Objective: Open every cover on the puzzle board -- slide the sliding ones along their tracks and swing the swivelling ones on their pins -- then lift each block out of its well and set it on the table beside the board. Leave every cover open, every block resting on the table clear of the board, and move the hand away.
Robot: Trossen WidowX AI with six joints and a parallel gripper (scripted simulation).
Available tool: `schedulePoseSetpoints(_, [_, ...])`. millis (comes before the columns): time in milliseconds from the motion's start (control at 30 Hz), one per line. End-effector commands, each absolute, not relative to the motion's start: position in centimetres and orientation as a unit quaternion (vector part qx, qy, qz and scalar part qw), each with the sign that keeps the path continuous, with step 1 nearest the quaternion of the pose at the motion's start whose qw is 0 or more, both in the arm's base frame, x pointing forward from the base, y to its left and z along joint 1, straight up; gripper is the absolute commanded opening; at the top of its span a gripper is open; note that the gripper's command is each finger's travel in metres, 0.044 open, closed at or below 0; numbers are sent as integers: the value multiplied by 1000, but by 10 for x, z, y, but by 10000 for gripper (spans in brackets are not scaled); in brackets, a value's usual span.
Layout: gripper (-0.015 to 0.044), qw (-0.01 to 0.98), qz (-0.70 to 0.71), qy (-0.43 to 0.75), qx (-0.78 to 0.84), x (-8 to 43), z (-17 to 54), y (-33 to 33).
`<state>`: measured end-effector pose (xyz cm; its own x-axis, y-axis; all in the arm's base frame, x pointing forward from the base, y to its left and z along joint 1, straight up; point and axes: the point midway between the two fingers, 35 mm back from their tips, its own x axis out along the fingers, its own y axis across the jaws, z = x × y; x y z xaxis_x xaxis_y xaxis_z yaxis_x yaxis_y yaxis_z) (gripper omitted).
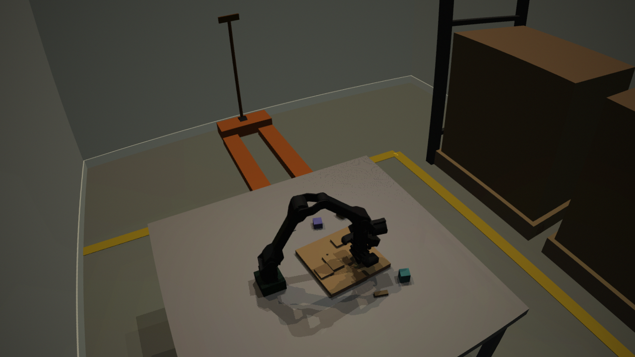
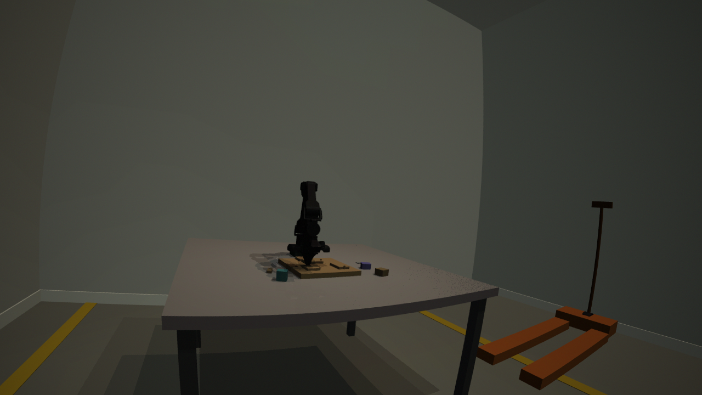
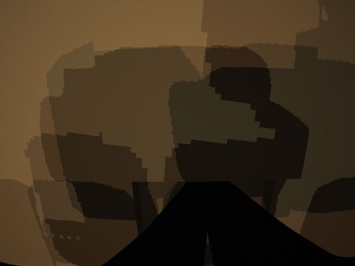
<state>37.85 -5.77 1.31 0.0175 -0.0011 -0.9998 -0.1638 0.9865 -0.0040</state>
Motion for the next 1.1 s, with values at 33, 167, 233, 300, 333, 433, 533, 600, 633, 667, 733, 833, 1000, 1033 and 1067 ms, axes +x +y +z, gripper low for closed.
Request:
schedulePoseSetpoints(33, [0,715,55,694,-57,387,16,-56])
schedulePoseSetpoints(167, [0,715,55,694,-57,391,16,-55])
schedulePoseSetpoints(233, [0,715,55,694,-57,393,16,-55])
schedulePoseSetpoints(300, [0,716,55,694,-57,395,16,-54])
schedulePoseSetpoints(333, [0,716,55,694,-57,396,16,-54])
schedulePoseSetpoints(433, [0,716,56,694,-57,399,16,-53])
schedulePoseSetpoints(533, [0,716,56,694,-57,402,15,-53])
schedulePoseSetpoints(600, [0,716,56,694,-57,402,16,-53])
schedulePoseSetpoints(633, [0,716,56,694,-57,402,17,-53])
schedulePoseSetpoints(667, [0,716,56,694,-57,402,19,-53])
schedulePoseSetpoints(733, [0,716,56,694,-57,402,21,-53])
schedulePoseSetpoints(833, [0,716,56,694,-57,402,25,-53])
schedulePoseSetpoints(1000, [0,716,55,694,-57,403,32,-53])
schedulePoseSetpoints(1033, [0,716,55,694,-57,403,33,-53])
schedulePoseSetpoints(1067, [0,716,55,694,-57,403,34,-53])
